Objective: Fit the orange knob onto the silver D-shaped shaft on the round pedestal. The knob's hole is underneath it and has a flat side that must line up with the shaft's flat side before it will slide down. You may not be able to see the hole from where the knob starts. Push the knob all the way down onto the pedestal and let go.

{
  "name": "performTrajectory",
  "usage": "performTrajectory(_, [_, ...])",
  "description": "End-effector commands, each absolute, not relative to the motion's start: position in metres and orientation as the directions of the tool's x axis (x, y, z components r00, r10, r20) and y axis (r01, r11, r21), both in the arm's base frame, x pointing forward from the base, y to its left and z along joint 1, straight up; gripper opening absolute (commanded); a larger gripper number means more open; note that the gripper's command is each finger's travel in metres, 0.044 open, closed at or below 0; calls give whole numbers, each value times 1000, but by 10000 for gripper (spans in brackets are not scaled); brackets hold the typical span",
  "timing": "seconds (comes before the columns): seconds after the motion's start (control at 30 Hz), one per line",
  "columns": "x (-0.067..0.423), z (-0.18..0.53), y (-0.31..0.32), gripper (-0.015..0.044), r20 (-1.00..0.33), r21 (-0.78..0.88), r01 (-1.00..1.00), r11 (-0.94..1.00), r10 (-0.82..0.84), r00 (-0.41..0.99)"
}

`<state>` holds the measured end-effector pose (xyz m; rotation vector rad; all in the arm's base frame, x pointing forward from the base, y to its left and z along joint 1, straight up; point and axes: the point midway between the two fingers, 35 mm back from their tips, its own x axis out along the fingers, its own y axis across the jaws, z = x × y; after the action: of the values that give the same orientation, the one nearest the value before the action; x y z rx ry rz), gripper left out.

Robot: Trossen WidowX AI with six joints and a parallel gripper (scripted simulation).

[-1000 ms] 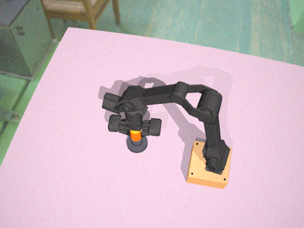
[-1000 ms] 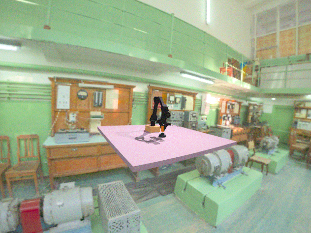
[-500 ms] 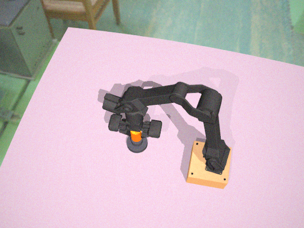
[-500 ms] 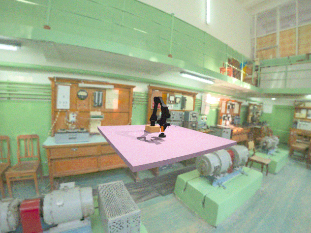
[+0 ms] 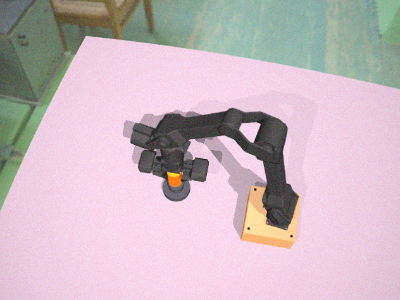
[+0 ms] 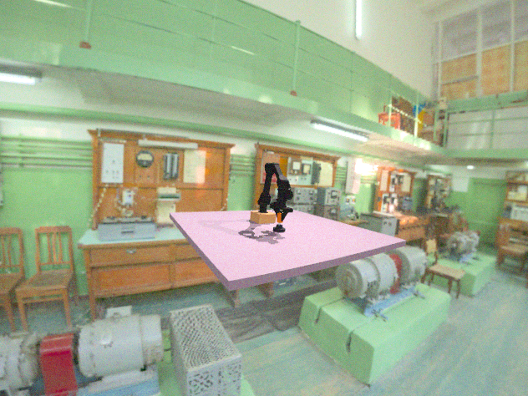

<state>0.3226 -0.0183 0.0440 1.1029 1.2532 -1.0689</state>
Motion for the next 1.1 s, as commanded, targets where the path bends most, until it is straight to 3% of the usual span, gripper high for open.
performTrajectory(0.0, [323,48,-18,0,-999,34,987,156,-1,35])
performTrajectory(0.3, [322,46,-18,0,-999,34,998,-53,-1,34])
performTrajectory(1.07, [323,42,-18,0,-999,35,999,-31,-1,35])
